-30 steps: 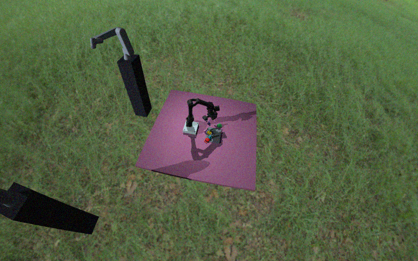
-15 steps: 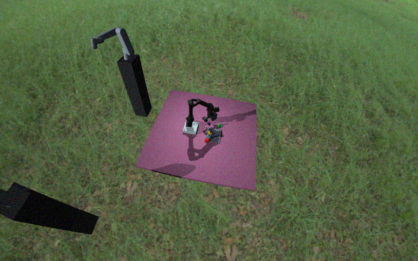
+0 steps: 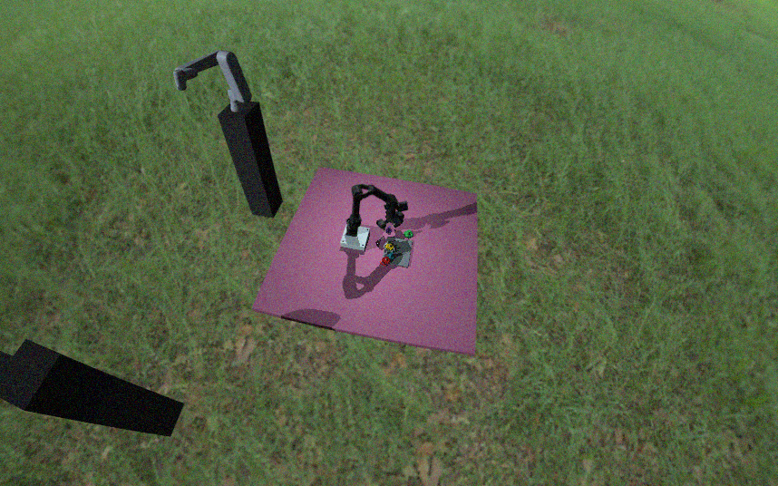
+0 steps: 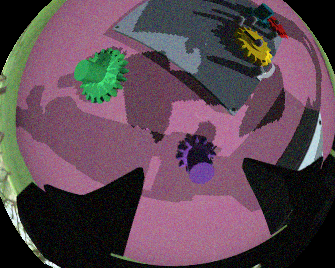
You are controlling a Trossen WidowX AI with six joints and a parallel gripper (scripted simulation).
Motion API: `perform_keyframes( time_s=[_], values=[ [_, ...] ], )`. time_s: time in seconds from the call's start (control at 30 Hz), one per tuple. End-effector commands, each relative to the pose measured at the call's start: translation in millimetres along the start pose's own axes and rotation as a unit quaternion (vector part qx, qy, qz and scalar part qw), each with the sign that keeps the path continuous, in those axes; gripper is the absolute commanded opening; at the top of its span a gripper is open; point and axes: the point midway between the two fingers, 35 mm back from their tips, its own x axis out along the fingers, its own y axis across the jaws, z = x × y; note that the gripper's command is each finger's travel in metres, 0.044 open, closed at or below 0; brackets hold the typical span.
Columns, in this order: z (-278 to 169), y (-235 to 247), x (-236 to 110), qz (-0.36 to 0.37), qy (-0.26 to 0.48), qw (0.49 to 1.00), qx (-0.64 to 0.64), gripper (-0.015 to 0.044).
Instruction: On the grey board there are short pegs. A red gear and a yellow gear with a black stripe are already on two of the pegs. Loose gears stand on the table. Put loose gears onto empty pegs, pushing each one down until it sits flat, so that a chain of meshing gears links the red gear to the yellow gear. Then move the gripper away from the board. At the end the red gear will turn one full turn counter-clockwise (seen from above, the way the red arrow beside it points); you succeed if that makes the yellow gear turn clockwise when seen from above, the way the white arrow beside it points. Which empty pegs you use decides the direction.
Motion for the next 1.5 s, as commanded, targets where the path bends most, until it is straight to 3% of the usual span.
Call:
perform_keyframes(
  time_s=[0.0, 0.37, 0.87, 1.1, 1.47],
  values=[
    [-1, -3, 6, -0.007, 0.001, 1.000, 0.000, 0.0440],
    [-1, -3, 6, -0.007, 0.001, 1.000, 0.000, 0.0440],
    [-1, -3, 6, -0.007, 0.001, 1.000, 0.000, 0.0046],
    [-1, -3, 6, -0.007, 0.001, 1.000, 0.000, 0.0000],
    [0, 0, -5, -0.007, 0.003, 1.000, 0.002, 0.0000]
  ],
)
